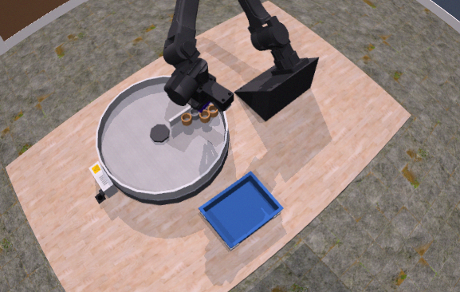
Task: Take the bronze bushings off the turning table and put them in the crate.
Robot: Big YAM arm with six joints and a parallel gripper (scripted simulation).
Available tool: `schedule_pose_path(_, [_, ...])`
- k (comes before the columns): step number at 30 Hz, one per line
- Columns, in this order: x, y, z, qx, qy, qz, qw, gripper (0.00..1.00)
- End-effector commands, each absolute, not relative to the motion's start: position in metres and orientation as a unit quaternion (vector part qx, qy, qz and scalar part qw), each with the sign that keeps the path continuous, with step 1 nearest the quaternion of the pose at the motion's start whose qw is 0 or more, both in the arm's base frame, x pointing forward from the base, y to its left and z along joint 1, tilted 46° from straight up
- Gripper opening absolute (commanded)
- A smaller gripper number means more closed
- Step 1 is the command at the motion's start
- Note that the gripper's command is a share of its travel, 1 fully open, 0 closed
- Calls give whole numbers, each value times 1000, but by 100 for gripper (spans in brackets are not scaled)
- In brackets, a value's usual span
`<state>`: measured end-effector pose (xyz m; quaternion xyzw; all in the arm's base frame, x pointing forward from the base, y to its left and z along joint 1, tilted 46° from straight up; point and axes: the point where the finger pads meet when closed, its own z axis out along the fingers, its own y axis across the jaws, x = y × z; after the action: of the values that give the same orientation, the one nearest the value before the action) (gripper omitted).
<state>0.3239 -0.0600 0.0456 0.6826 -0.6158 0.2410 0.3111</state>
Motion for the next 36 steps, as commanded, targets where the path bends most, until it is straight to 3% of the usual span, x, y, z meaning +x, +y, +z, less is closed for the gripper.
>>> schedule_pose_path(1, [338,-50,52,693,-608,253,294,13])
schedule_pose_path(36, [346,-47,54,692,-609,257,289,13])
